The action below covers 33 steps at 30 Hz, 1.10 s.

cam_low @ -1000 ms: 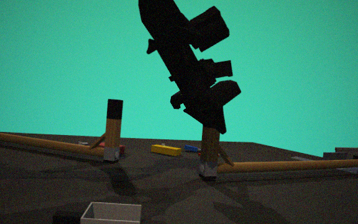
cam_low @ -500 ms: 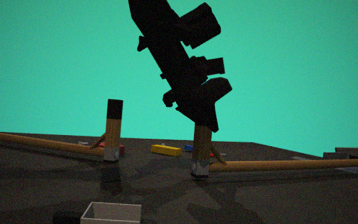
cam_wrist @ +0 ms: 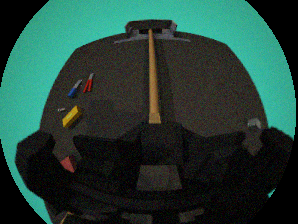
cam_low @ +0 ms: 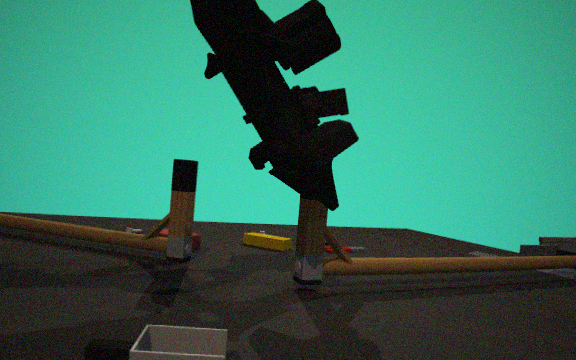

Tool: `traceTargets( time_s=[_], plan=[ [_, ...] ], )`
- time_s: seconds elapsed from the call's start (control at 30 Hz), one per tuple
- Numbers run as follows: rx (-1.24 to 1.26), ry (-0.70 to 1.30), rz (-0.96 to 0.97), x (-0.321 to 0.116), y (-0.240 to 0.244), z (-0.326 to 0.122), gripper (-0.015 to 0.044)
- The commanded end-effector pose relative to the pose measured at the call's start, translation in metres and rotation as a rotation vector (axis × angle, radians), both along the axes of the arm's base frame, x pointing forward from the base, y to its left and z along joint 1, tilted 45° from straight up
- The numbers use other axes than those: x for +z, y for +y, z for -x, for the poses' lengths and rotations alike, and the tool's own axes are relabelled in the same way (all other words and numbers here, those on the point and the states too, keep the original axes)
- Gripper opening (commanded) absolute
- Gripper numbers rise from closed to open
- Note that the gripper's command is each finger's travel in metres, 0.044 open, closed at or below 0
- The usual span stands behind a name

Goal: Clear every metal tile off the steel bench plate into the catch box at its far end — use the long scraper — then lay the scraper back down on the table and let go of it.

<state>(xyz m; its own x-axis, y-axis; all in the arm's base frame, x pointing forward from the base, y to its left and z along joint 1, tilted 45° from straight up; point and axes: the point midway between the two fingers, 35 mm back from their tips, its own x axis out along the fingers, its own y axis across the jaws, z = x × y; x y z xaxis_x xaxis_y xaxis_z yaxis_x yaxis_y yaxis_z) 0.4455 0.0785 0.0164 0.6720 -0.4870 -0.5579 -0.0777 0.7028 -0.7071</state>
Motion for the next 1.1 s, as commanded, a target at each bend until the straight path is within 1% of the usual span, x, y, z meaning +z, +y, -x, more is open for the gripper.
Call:
traceTargets(
  time_s=[0.0,1.07],
  plan=[
    [0.006,-0.014,-0.004,0.005,0.003,0.006,0.0000],
    [0.009,-0.014,-0.005,0.004,-0.002,0.046,0.0000]
  ],
)
